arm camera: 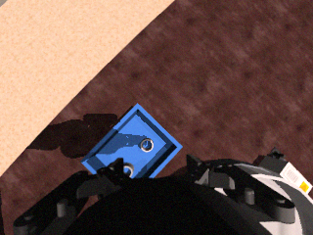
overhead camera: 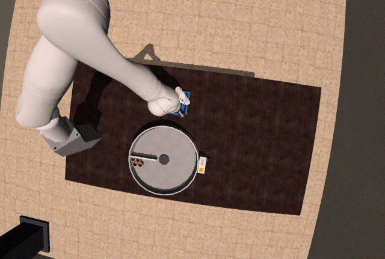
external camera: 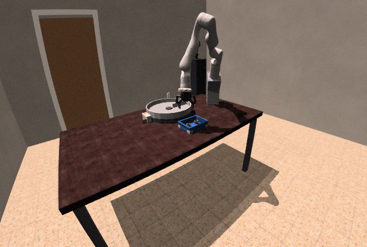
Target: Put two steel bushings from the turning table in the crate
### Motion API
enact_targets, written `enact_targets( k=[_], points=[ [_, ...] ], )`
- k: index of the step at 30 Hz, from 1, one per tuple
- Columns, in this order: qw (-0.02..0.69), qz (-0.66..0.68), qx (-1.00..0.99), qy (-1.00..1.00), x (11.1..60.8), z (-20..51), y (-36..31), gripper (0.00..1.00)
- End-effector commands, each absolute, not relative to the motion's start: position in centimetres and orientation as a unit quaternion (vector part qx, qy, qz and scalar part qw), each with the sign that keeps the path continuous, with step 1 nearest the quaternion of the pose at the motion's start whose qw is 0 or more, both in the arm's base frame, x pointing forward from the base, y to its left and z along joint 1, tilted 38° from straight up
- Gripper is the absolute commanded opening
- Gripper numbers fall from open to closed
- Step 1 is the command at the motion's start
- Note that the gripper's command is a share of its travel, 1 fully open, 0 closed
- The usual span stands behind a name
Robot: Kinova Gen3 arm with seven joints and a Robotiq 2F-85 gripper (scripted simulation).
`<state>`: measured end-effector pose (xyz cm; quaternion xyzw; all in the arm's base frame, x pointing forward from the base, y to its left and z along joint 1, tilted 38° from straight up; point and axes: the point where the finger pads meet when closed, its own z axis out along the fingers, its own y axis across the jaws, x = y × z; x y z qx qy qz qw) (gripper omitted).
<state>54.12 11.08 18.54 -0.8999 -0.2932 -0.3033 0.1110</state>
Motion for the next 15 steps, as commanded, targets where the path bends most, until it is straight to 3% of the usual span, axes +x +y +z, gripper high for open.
enact_targets(
  k=[1, 6, 15],
  points=[
    [0.111, -0.304, -0.9, -0.293, 54.15, 18.62, 11.04, 1.0],
    [0.075, -0.316, -0.859, -0.397, 53.57, 18.71, 11.06, 1.0],
    [0.075, -0.316, -0.859, -0.397, 53.57, 18.71, 11.06, 1.0]
  ],
)
